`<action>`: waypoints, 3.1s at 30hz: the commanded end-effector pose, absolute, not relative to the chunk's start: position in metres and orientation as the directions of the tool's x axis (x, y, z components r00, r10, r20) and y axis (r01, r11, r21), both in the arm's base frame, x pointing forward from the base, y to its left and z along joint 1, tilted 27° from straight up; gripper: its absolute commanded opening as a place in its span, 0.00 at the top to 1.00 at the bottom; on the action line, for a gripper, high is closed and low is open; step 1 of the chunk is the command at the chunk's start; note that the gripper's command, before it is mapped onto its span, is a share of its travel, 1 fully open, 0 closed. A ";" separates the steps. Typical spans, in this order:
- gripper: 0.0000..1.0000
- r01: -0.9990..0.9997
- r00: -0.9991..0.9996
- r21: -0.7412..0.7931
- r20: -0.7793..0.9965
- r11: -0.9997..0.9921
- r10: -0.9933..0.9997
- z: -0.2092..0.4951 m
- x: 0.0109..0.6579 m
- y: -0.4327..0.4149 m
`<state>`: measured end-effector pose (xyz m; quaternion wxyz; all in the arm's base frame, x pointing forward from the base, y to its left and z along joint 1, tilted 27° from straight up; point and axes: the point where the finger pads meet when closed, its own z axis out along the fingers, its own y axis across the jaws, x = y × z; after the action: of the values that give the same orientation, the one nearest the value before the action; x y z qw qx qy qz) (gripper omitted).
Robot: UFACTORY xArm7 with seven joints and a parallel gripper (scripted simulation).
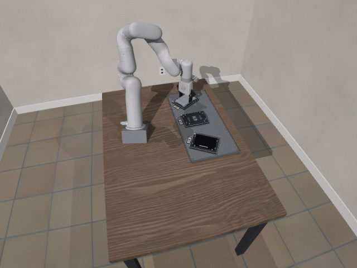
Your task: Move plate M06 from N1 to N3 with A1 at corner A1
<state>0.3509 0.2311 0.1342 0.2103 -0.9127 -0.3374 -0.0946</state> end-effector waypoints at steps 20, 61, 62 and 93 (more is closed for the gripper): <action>1.00 0.655 0.754 -0.319 0.318 -0.685 0.574 0.134 0.352 0.231; 1.00 0.655 0.754 -0.319 0.318 -0.685 0.574 0.134 0.352 0.231; 1.00 0.655 0.754 -0.319 0.318 -0.685 0.574 0.134 0.352 0.231; 1.00 0.655 0.754 -0.319 0.318 -0.685 0.574 0.146 0.352 0.225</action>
<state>0.3507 0.2264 0.1436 0.2103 -0.9127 -0.3373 -0.0949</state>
